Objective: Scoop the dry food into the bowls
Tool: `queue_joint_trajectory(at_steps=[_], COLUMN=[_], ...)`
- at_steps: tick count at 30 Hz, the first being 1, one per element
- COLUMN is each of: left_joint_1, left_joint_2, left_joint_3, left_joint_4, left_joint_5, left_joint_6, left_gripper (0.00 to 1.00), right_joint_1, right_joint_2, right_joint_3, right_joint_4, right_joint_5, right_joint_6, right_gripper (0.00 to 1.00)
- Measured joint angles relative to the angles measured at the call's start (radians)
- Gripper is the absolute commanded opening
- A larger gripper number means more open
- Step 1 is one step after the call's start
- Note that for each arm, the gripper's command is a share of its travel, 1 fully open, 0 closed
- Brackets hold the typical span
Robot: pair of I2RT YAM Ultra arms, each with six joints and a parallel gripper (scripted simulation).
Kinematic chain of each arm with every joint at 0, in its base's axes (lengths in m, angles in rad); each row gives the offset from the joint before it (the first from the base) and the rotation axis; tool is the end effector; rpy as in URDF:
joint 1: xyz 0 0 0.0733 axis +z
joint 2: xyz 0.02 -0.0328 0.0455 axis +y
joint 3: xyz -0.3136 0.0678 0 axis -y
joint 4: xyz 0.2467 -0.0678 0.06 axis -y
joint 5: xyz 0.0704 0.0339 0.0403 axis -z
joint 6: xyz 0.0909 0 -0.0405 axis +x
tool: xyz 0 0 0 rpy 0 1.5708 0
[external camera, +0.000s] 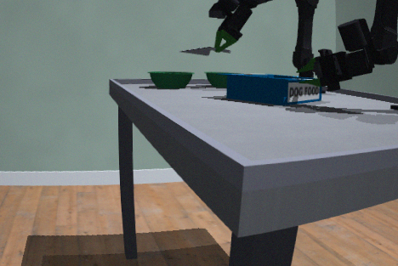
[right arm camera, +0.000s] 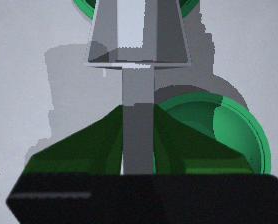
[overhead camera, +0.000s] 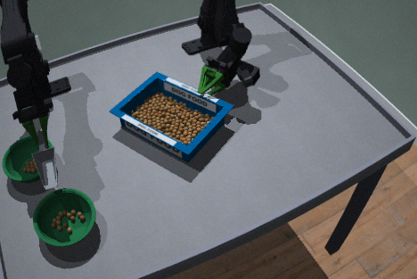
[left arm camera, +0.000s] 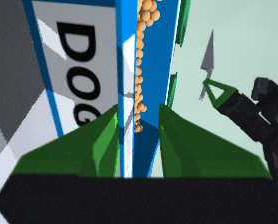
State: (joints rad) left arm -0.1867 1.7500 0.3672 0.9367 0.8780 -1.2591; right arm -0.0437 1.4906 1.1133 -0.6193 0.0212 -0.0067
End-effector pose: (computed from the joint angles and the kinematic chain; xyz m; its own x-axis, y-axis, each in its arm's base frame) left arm 0.2788 -0.1227 0.1406 -0.8921 -0.4501 0.0393 -0.1580 0.2292 -0.9605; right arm 0.3334 -0.0154 0.2608 -0.8392 0.0300 -0.5430 0.0496 0.9985 -0.0214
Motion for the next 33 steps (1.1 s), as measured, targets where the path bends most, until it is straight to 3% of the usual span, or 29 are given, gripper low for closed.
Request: queue_joint_trajectory(at_steps=[20,33], left_joint_1=[0.026,0.121], left_joint_2=[0.084,0.002], left_joint_3=[-0.025,-0.069], left_joint_4=[0.132,0.071], left_joint_5=[0.033,0.101], left_joint_6=[0.010,0.056], left_gripper=[0.26,0.26], right_joint_1=[0.000,0.000], right_joint_2=[0.000,0.000], right_joint_3=[0.000,0.000], right_joint_4=[0.000,0.000], right_joint_5=[0.000,0.000], right_joint_6=[0.000,0.000], right_gripper=[0.00,0.00])
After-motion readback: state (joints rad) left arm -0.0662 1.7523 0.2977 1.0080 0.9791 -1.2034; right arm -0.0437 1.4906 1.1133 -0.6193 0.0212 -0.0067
